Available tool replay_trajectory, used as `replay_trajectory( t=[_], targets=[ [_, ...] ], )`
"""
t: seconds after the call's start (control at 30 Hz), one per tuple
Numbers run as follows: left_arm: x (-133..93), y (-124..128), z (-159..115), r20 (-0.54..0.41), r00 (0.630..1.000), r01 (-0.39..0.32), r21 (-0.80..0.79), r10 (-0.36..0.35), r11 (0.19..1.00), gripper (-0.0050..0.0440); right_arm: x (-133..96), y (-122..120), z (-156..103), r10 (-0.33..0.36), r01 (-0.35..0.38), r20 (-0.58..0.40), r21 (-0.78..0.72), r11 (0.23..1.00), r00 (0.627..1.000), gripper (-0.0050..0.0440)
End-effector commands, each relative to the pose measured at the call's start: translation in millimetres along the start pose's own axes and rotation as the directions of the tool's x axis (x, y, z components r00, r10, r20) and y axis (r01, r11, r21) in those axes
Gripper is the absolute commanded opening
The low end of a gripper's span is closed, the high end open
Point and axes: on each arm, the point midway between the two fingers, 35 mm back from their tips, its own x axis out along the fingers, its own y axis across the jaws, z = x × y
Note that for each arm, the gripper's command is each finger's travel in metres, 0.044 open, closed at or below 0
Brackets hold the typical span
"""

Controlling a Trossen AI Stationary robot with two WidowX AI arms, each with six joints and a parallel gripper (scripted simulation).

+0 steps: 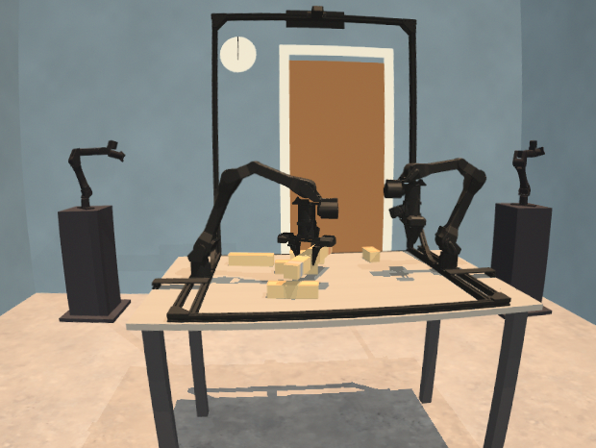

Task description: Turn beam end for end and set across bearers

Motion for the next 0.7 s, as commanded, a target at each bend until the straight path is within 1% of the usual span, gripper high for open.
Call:
replay_trajectory(
  t=[0.0,0.4,0.67],
  targets=[
    [0,0,-1,-0.003,1.000,0.001,-0.002,-0.001,1.000,0.0440,-4,2,-2,-0.010,0.010,0.004,-0.034,0.999,1.000,0.0000],
    [0,0,-1,-0.003,1.000,0.001,-0.002,-0.001,1.000,0.0440,-4,8,-9,-0.010,0.010,0.004,-0.159,0.987,1.000,0.0000],
    [0,0,-1,-0.003,1.000,0.001,-0.002,-0.001,1.000,0.0440,-3,11,-14,-0.010,0.011,0.004,-0.217,0.976,1.000,0.0000]
  ],
)
